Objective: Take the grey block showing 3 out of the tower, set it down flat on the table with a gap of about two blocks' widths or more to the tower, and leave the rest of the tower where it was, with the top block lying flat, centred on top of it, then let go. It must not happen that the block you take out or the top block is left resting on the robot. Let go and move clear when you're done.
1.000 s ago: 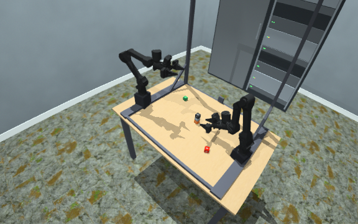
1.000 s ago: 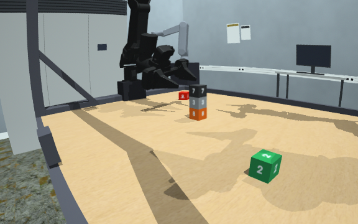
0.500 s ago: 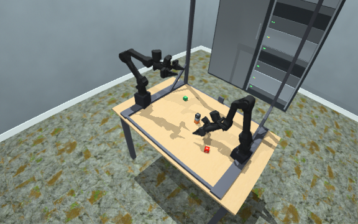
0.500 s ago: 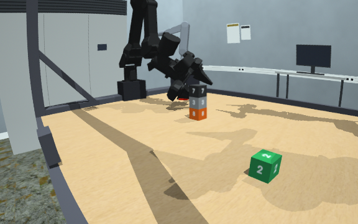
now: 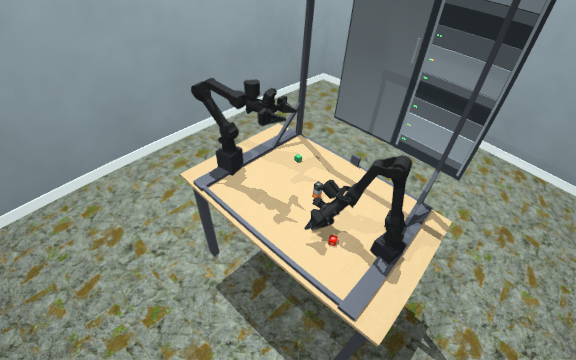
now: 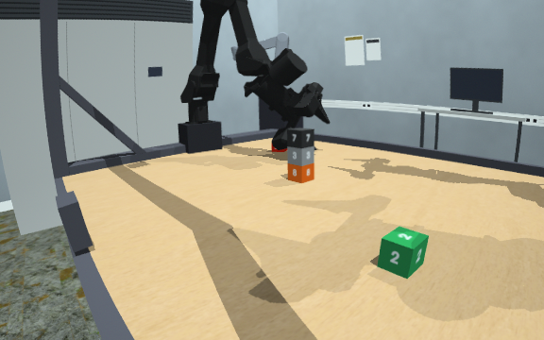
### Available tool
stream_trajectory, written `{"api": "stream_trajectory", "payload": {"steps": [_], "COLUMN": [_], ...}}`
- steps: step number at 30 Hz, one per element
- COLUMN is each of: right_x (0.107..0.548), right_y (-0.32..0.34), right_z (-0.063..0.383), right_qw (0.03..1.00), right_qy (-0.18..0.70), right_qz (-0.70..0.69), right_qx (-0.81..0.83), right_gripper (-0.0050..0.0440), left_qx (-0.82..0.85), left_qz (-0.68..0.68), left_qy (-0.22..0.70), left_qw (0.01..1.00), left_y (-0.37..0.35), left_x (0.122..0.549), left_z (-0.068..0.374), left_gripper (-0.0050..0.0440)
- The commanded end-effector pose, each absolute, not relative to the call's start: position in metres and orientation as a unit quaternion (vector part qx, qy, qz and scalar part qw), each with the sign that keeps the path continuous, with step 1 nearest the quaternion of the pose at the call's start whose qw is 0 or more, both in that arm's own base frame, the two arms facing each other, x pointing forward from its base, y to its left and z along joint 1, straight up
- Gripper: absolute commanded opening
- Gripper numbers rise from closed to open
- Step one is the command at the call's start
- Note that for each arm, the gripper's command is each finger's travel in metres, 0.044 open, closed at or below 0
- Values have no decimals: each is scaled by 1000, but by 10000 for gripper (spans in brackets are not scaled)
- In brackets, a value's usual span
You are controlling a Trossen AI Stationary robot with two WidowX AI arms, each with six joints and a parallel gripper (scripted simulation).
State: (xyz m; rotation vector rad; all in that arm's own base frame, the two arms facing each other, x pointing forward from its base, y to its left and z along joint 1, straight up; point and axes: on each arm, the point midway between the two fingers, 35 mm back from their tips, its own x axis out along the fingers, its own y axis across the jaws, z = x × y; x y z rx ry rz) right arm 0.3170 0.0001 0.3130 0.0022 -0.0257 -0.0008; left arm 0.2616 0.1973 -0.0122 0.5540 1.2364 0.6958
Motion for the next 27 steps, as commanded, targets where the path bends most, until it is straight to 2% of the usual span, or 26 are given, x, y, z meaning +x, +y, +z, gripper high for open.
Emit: {"api": "stream_trajectory", "payload": {"steps": [1,10,12,18,23,27], "right_x": [316,316,316,316,316,316], "right_y": [0,0,0,0,0,0], "right_z": [323,323,323,323,323,323], "right_qw": [1000,1000,1000,1000,1000,1000], "right_qy": [-25,-25,-25,-25,-25,-25], "right_qz": [0,0,0,0,0,0], "right_qx": [0,0,0,0,0,0], "right_gripper": [400,400,400,400,400,400], "left_qx": [261,282,282,280,275,234], "left_qz": [328,304,304,257,252,283], "left_qy": [593,712,712,796,802,776], "left_qw": [687,566,566,471,466,513], "left_y": [218,251,251,264,263,259], "left_x": [255,206,206,162,162,186], "left_z": [6,28,28,49,45,43], "left_gripper": [400,400,400,400,400,400]}}
